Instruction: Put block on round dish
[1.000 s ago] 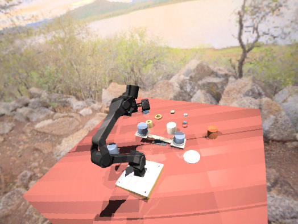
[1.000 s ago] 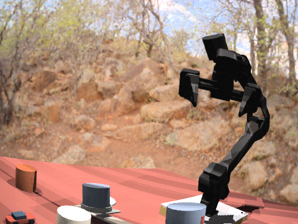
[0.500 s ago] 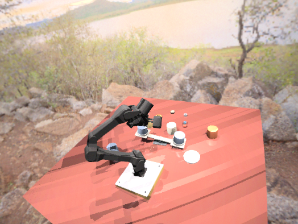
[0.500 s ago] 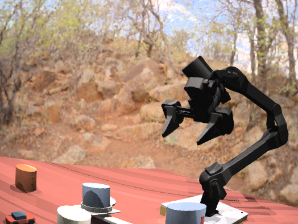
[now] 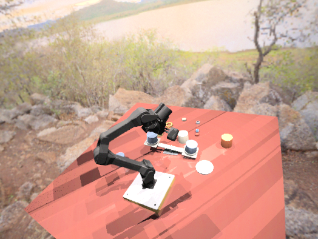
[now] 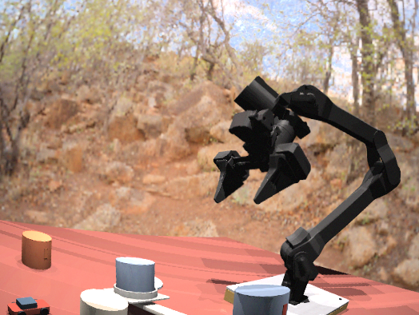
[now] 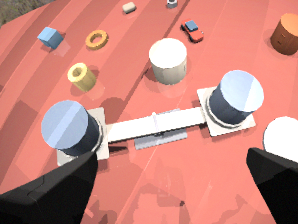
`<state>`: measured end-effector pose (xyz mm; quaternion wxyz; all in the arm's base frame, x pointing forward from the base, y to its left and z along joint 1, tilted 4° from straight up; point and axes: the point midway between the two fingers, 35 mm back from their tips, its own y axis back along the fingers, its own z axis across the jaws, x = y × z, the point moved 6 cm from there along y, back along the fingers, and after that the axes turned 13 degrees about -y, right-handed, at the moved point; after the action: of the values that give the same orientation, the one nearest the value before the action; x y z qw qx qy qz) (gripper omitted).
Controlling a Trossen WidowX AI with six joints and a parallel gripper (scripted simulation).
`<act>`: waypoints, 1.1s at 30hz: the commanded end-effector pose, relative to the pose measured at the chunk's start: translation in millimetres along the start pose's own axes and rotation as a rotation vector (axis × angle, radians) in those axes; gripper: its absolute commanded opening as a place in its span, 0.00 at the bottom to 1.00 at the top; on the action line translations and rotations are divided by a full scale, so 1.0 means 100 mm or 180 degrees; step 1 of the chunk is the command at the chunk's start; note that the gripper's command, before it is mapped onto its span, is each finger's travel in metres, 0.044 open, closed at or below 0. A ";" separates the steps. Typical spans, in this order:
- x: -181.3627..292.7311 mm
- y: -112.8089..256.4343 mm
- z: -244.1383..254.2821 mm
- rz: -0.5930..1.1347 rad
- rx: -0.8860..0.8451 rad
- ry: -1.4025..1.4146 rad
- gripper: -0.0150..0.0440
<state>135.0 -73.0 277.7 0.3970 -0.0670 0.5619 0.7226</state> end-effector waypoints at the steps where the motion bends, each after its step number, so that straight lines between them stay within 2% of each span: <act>1: -0.14 -0.06 -0.06 0.0146 0.0094 -0.0381 1.00; 17: -0.60 -0.46 -0.32 0.0646 0.0628 -0.1916 1.00; 33: -0.95 -1.10 -0.60 0.0901 0.1495 -0.3361 1.00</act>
<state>237.6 -159.0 232.9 0.5173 0.4290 0.4448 0.5921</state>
